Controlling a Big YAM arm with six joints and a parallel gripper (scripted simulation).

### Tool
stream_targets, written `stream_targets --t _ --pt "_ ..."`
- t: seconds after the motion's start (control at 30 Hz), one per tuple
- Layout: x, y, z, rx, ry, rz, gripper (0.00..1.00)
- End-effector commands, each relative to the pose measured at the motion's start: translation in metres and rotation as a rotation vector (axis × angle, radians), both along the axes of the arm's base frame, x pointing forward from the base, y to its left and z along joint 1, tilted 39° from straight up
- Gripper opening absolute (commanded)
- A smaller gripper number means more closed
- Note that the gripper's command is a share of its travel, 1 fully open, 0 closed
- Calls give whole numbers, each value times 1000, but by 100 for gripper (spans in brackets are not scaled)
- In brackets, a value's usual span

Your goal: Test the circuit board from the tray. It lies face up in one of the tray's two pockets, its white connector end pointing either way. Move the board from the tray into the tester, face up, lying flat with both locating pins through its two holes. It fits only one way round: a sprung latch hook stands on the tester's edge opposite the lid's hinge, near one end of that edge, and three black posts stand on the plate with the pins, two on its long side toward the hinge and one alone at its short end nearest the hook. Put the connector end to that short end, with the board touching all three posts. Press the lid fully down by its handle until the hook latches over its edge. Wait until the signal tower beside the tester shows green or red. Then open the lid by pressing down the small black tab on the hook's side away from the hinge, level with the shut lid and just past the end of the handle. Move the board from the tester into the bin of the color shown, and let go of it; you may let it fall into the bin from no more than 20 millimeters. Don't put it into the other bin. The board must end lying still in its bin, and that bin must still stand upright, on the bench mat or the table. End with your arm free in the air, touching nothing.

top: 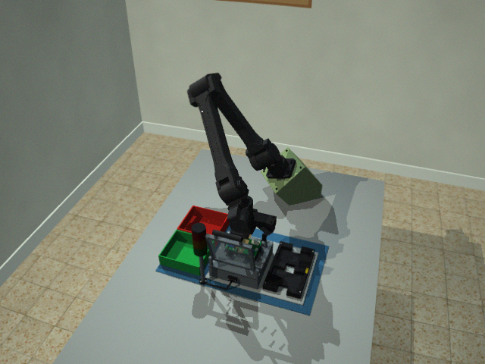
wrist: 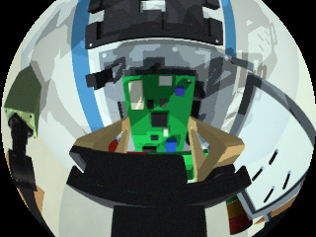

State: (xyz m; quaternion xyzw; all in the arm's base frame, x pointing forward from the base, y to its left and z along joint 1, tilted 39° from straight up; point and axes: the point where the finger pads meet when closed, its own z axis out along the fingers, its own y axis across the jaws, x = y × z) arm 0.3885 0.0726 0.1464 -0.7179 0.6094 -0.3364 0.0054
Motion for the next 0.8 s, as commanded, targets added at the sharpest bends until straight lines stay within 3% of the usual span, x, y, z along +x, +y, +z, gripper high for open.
stream_targets --t 0.0,0.77 --pt "5 -3 -5 -3 9 -3 72" --pt "6 -3 -6 -2 7 -1 72"
